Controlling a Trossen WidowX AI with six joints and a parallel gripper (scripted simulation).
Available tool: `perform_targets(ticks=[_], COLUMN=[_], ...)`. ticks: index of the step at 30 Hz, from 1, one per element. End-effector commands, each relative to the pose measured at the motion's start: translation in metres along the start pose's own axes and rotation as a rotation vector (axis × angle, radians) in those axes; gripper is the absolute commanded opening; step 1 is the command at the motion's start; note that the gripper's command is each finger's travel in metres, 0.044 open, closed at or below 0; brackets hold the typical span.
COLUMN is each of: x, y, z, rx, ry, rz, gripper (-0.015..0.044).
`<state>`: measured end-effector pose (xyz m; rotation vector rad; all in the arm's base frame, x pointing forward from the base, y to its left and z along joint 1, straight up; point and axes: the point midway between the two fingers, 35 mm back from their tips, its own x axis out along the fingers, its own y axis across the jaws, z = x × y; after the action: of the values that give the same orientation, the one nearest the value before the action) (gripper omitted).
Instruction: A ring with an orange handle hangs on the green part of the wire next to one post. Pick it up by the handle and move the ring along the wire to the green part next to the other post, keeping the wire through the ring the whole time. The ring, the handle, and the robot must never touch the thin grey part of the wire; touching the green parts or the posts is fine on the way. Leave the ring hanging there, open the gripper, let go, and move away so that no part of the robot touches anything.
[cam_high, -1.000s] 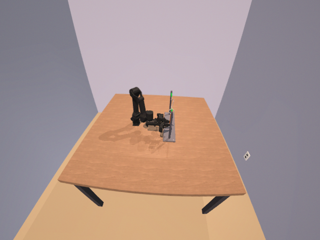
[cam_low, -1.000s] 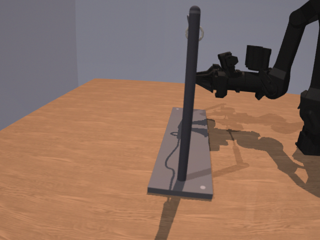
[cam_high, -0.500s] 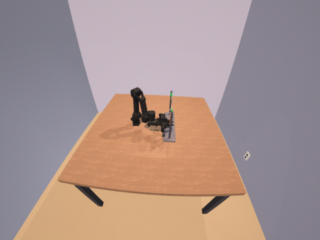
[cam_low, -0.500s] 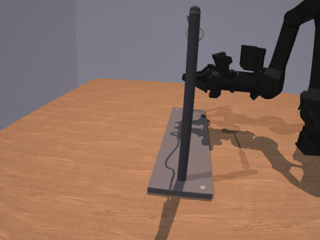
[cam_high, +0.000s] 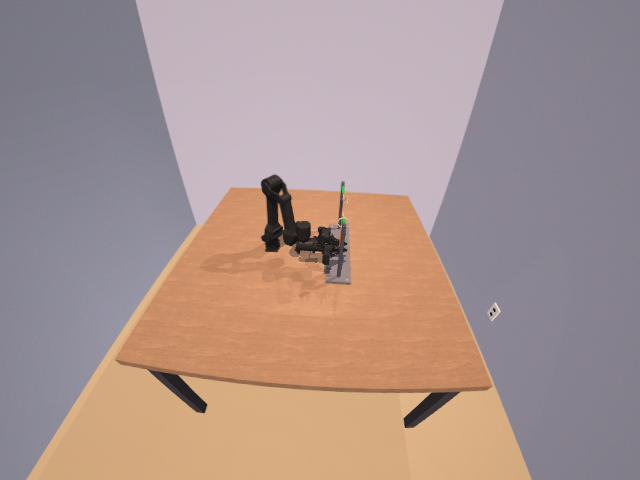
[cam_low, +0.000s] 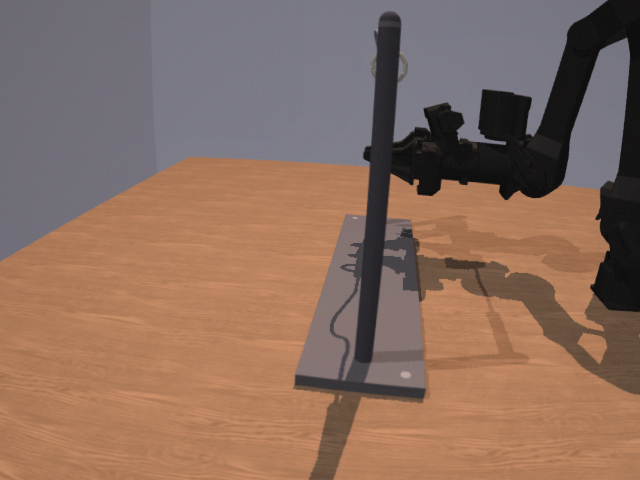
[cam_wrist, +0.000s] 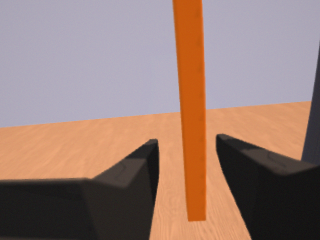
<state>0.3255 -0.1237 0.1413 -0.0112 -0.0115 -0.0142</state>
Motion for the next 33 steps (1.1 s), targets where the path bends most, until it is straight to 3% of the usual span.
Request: perform_targets(ticks=[1,8,20,33], x=[0.0004,0.0004,0.0001,0.0003], y=[-0.0007,-0.0007,0.0,-0.0016], z=[0.0008,0.0008,0.0001,0.009], rx=[0.001,0.001,0.0,0.001], ry=[-0.003,-0.003,0.0,-0.001], rz=[-0.003,-0.003,0.0,-0.005], gripper=[0.016,0.016,-0.015,-0.015])
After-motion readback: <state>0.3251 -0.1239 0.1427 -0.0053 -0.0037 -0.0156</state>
